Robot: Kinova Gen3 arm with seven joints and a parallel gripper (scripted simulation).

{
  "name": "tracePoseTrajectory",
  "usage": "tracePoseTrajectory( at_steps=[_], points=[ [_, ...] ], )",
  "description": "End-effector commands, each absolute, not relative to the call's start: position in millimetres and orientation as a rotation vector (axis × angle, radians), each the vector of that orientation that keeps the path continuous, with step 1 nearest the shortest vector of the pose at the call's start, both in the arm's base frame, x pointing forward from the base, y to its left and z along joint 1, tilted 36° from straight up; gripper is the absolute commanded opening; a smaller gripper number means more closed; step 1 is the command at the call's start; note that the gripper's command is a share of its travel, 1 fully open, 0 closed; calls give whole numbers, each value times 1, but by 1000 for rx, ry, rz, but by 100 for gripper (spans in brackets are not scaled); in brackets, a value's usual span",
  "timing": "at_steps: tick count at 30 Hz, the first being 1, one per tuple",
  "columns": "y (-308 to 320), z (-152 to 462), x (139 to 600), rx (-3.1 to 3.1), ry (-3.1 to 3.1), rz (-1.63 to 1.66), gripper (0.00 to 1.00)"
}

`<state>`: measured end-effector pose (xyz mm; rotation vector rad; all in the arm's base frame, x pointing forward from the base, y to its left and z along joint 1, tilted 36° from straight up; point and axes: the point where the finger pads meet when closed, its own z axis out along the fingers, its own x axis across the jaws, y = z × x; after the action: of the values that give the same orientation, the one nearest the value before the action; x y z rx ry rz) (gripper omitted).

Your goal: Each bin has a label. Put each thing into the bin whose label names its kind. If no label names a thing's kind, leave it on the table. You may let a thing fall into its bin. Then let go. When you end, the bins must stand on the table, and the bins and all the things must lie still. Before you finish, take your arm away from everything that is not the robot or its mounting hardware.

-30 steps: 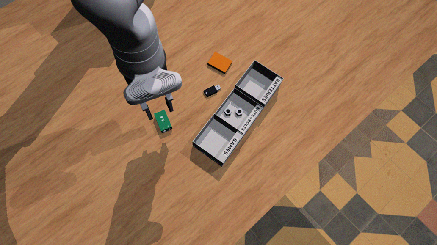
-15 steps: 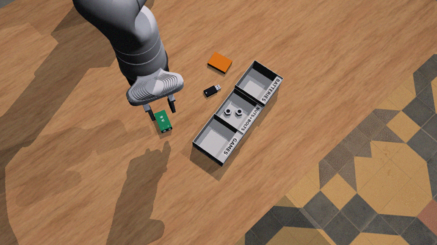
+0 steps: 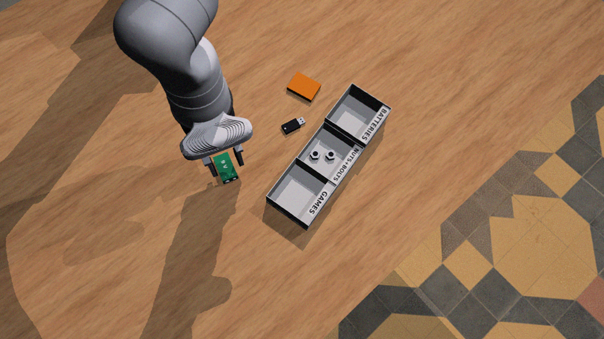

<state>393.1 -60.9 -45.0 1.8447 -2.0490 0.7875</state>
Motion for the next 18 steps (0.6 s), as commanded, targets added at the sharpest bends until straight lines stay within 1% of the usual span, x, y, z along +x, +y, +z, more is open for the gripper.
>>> tracePoseTrajectory(
  at_steps=[1,18],
  points=[
    [-74,-51,389,1819,-2043,784,80],
    [-70,-53,392,1819,-2043,784,80]
  ],
)
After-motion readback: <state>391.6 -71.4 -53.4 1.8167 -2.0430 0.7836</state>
